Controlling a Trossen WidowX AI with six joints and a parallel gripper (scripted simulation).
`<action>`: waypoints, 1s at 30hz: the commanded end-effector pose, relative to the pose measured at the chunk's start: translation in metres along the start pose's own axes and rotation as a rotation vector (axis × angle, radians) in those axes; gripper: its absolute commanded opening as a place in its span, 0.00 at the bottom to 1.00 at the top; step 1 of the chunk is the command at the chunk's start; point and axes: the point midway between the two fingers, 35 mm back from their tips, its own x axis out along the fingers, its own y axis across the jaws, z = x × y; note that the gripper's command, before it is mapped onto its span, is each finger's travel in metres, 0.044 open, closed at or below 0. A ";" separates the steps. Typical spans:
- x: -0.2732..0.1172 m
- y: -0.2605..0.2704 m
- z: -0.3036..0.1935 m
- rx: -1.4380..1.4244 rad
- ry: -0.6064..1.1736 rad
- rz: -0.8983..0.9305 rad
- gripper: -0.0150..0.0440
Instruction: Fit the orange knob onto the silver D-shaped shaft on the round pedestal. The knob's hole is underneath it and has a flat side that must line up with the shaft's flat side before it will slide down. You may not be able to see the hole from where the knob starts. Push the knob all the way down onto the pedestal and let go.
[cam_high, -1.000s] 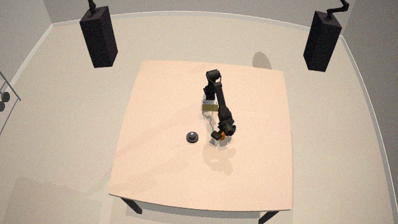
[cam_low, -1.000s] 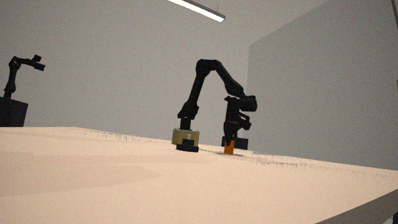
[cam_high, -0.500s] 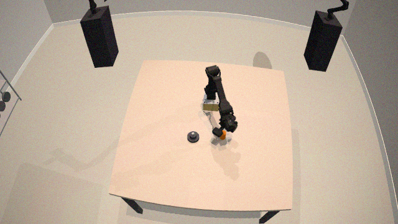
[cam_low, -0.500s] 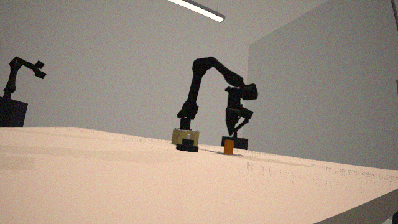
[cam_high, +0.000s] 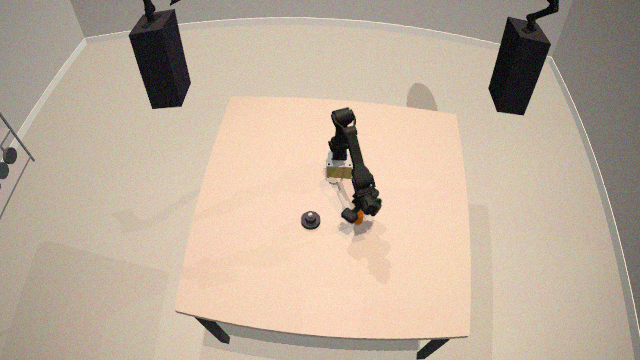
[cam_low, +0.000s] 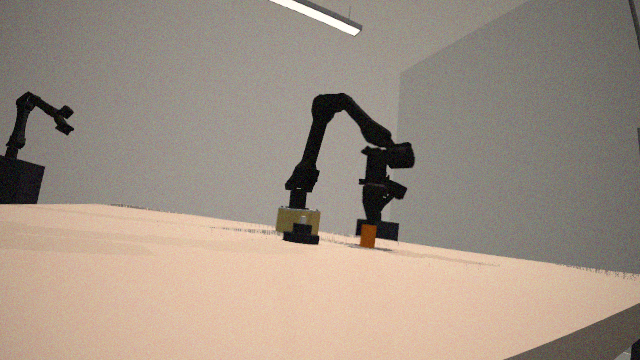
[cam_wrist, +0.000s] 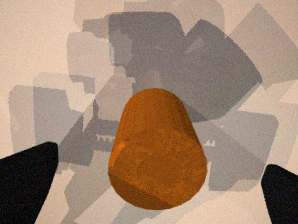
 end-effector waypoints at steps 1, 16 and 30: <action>0.009 0.002 -0.002 -0.004 0.006 0.007 1.00; 0.033 0.002 -0.002 -0.004 0.006 0.007 1.00; 0.051 0.003 -0.004 -0.004 0.006 0.007 0.96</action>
